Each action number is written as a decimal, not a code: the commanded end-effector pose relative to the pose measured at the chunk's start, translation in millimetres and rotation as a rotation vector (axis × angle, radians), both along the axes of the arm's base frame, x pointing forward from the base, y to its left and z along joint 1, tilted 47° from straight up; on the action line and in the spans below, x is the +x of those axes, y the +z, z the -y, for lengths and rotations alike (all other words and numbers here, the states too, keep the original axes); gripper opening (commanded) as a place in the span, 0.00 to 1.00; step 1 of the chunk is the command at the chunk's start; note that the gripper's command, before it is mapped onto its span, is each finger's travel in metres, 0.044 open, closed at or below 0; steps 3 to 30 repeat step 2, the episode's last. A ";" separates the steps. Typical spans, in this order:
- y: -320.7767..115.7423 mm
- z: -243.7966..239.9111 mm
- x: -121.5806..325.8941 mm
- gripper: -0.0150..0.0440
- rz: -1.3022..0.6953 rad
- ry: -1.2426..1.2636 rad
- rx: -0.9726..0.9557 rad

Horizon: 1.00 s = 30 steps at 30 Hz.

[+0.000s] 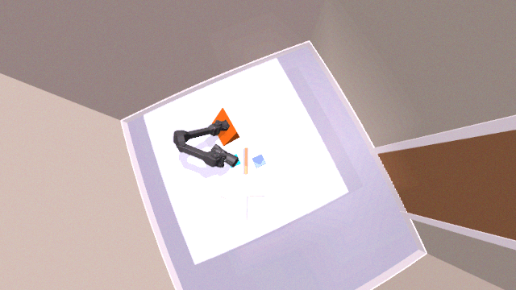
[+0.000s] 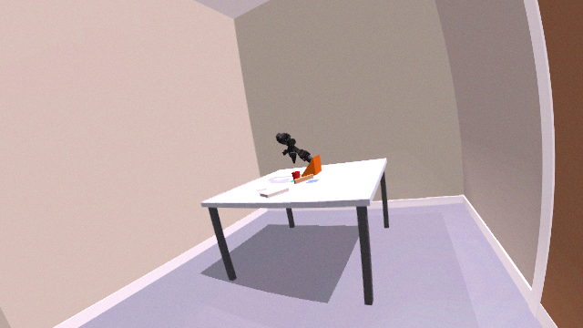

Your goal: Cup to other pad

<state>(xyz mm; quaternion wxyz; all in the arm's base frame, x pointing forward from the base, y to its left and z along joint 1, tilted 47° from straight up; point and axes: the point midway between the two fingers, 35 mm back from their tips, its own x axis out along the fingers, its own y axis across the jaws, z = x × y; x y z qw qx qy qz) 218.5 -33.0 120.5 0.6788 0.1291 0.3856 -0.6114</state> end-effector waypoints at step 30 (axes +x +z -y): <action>-0.3 0.3 -0.1 1.00 0.000 0.001 0.000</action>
